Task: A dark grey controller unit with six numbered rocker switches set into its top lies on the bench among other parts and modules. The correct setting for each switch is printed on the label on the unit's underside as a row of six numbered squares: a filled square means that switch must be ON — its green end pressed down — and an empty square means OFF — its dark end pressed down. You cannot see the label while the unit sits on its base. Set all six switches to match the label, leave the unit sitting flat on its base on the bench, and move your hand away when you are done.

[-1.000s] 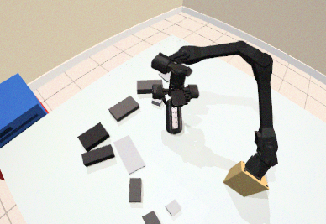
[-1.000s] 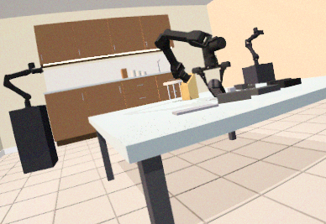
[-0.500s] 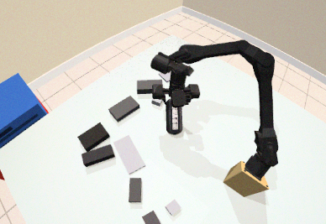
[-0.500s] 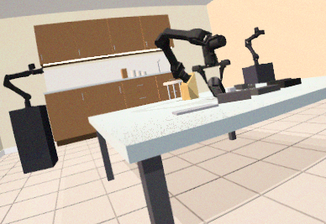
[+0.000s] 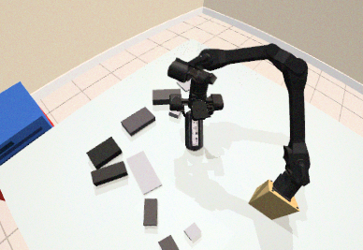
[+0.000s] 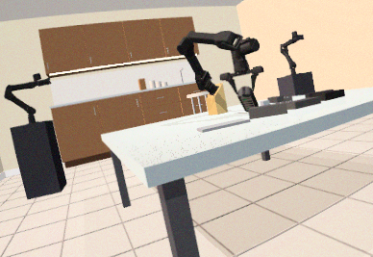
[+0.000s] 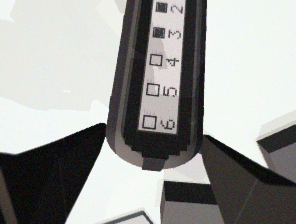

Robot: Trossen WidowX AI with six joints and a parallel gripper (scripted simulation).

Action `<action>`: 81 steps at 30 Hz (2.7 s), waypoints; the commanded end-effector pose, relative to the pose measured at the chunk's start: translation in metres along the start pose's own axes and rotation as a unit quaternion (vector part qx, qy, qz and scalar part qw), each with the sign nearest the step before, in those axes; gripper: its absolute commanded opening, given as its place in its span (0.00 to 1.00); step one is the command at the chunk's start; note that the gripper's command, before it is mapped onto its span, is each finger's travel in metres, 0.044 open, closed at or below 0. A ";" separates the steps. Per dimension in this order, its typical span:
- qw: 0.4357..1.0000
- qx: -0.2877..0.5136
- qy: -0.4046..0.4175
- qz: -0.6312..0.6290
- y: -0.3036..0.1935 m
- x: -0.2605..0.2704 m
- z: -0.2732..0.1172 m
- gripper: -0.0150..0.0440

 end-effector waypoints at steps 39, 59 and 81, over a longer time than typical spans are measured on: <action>1.000 -0.005 -0.003 -0.003 0.033 0.000 -0.021 0.82; 1.000 -0.006 -0.003 -0.004 0.048 0.001 -0.027 0.83; 1.000 -0.006 -0.003 -0.004 0.065 0.001 -0.031 0.83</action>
Point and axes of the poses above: the point midway between the two fingers, 35 mm back from their tips, its own z axis out along the fingers, its own x axis across the jaws, y = z × x, the point moved 8 cm from there along -z, back along the fingers, and after that the axes turned 2 degrees about z, right-handed, at the moved point
